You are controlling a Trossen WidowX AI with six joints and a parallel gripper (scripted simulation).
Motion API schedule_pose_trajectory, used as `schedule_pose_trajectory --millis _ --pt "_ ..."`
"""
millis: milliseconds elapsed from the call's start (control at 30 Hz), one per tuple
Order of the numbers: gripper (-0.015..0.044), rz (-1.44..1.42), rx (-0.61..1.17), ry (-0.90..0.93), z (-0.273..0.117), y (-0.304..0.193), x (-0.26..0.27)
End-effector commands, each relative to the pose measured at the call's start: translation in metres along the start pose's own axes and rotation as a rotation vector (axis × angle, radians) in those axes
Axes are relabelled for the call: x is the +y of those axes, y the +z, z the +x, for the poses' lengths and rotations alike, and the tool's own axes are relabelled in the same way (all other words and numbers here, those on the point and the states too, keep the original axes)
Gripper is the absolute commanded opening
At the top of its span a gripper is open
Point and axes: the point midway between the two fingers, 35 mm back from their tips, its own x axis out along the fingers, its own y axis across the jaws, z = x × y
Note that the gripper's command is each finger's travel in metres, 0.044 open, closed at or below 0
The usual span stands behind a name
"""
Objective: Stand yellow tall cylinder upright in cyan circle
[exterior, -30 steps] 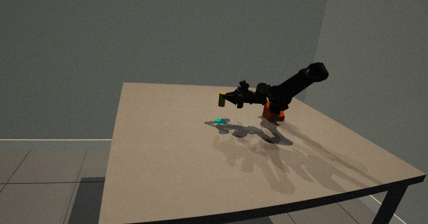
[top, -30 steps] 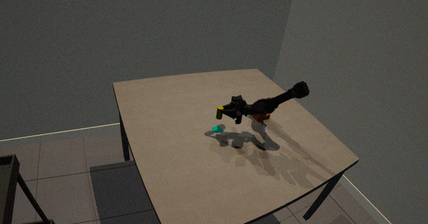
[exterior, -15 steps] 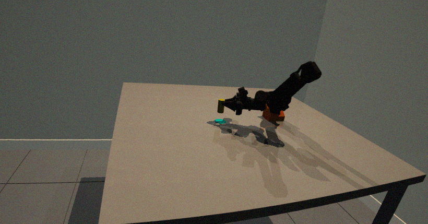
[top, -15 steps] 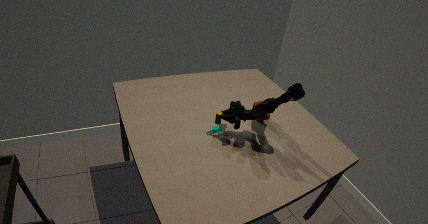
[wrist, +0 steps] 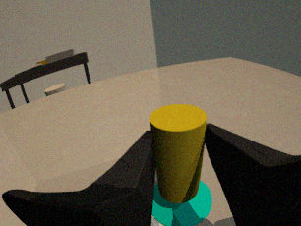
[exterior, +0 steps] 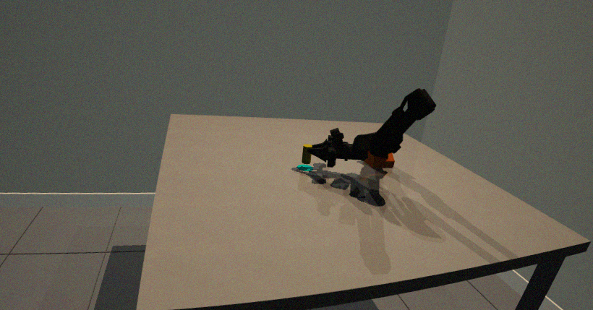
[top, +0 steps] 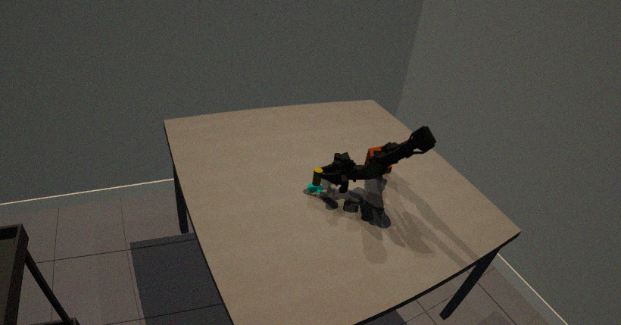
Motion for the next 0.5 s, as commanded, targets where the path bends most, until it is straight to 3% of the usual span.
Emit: schedule_pose_trajectory --millis 0,467 --pt "0.0105 0.002 -0.001 -0.006 -0.001 -0.004 -0.003" --pt "0.0105 0.001 0.000 0.000 0.002 -0.021 -0.003"
